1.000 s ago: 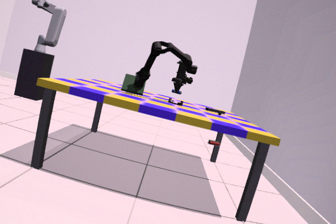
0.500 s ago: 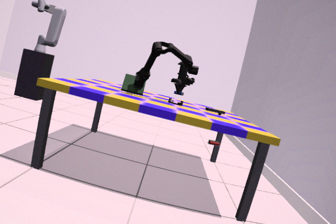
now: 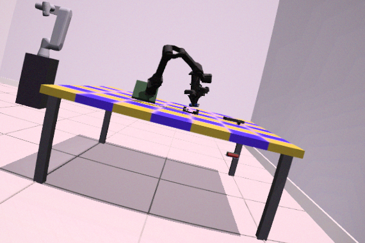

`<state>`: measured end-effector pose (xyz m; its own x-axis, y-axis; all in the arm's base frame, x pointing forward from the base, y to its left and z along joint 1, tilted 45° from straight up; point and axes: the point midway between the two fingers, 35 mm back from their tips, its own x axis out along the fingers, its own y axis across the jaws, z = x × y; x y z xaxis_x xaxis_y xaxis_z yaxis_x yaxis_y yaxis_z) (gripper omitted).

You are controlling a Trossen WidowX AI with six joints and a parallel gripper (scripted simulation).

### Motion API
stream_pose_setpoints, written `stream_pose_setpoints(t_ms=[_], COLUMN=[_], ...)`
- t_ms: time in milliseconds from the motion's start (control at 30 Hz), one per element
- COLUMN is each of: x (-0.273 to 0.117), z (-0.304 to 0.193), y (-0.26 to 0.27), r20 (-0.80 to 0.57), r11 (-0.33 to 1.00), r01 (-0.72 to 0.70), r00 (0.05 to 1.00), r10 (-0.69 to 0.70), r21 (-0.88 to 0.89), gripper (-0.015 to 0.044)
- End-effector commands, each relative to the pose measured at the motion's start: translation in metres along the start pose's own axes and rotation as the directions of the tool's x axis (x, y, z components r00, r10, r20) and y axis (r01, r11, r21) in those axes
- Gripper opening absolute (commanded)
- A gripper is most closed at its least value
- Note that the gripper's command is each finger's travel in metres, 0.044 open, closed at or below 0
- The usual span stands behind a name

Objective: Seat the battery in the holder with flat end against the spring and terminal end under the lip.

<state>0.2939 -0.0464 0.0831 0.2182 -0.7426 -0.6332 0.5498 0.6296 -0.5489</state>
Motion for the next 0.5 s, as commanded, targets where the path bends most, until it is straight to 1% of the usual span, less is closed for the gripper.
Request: stream_pose_setpoints(t_ms=[0, 467], x=[0.0039, 0.0106], z=[-0.0002, -0.0024], y=[-0.0026, -0.0013], r20=[0.041, 0.112], r11=[1.0, 1.0], r01=[0.0, -0.008], r00=[0.999, 0.994], r10=[0.0, 0.009], r21=[-0.003, -0.009], gripper=[0.0072, 0.0072])
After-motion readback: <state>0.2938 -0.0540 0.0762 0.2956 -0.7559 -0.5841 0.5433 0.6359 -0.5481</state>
